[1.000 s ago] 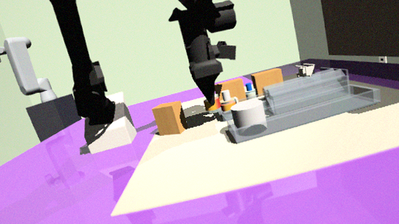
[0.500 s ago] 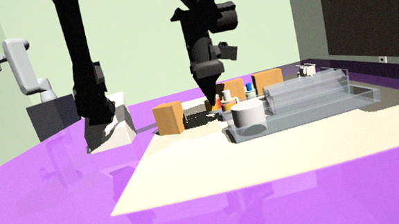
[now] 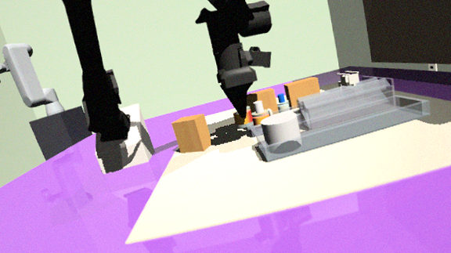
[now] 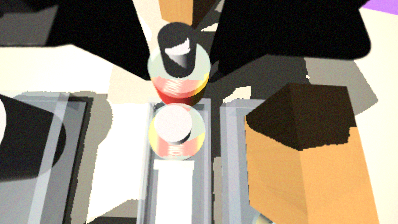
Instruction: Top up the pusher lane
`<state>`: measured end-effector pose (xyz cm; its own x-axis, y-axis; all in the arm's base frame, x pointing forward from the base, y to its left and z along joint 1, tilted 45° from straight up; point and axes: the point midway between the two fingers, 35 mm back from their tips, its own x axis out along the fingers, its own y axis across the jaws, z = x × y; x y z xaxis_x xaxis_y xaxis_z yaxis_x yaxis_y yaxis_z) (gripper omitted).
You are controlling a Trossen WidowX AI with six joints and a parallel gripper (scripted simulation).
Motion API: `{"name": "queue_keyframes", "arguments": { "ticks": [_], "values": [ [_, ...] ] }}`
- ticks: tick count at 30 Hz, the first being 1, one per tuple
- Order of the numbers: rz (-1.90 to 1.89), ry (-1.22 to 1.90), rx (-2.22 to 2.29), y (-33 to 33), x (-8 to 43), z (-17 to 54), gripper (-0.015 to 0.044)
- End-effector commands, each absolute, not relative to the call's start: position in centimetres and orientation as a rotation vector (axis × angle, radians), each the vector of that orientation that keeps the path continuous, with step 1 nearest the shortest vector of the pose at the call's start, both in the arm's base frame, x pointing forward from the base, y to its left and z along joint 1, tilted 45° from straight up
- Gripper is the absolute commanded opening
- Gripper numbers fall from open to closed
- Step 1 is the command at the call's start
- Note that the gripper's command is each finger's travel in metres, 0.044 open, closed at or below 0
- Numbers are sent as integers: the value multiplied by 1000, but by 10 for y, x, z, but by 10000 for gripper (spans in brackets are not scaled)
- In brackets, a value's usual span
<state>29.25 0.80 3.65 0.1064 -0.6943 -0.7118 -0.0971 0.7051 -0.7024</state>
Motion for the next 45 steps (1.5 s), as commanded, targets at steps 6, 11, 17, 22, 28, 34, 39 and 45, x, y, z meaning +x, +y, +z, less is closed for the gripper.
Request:
{"name": "queue_keyframes", "arguments": {
  "ticks": [6, 11, 17, 22, 28, 34, 39, 45],
  "values": [
    [-500, 1394, -698, 10, 304, 39, 0],
    [-500, 1394, -698, 11, 306, 39, 0],
    [-501, 1393, -698, 11, 309, 40, 0],
    [-501, 1393, -698, 11, 311, 40, 0],
    [-501, 1393, -698, 12, 313, 40, 0],
    [-501, 1393, -698, 12, 316, 41, 0],
    [-501, 1393, -698, 13, 318, 42, 0],
    [-501, 1393, -698, 13, 320, 42, 0]
  ]
}}
